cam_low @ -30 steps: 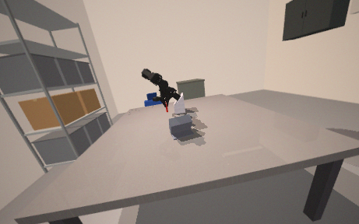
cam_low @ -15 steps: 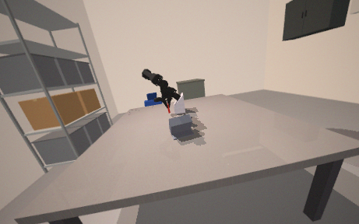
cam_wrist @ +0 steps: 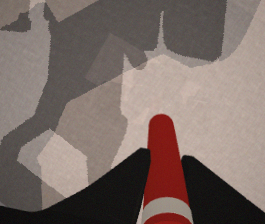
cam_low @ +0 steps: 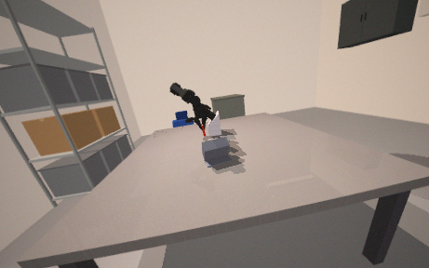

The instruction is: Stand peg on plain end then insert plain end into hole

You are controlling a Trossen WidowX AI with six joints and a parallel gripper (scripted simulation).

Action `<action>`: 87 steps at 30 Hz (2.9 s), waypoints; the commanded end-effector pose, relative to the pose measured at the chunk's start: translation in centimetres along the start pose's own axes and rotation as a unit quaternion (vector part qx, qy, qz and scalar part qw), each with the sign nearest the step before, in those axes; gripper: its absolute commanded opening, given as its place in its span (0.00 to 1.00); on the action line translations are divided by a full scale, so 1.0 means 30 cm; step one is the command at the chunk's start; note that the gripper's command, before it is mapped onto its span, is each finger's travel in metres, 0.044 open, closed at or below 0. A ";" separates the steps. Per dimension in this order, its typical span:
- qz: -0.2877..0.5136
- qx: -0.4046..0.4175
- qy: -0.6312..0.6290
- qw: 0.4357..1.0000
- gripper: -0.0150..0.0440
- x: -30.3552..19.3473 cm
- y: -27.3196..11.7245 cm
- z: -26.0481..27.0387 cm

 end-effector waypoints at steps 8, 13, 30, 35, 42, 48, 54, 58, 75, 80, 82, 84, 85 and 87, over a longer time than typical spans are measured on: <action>-0.033 0.010 0.038 0.999 0.25 0.012 0.014 0.014; -0.048 0.014 0.055 0.997 0.25 0.017 0.020 0.020; -0.100 0.027 0.109 0.989 0.25 0.033 0.037 0.037; -0.116 0.031 0.124 0.985 0.25 0.038 0.040 0.041; -0.137 0.037 0.145 0.979 0.25 0.044 0.045 0.046; -0.156 0.042 0.163 0.973 0.25 0.048 0.048 0.049; -0.175 0.047 0.180 0.967 0.25 0.053 0.050 0.053; -0.187 0.051 0.192 0.962 0.25 0.055 0.052 0.055; -0.240 0.066 0.237 0.939 0.25 0.064 0.053 0.060; -0.256 0.070 0.250 0.931 0.25 0.065 0.053 0.061; -0.262 0.072 0.255 0.928 0.25 0.066 0.052 0.062; -0.268 0.074 0.260 0.925 0.25 0.066 0.052 0.062; -0.271 0.075 0.263 0.923 0.25 0.066 0.052 0.062; -0.278 0.077 0.268 0.919 0.25 0.067 0.051 0.062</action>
Point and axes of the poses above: the point midway between the two fingers, 35 mm back from their tips, its own y axis out along the fingers, its own z axis across the jaws, x = y × z, the point moved 9 cm from there along -y, back along the fingers, and after that the axes turned 11 degrees about y, right-handed, at the moved point
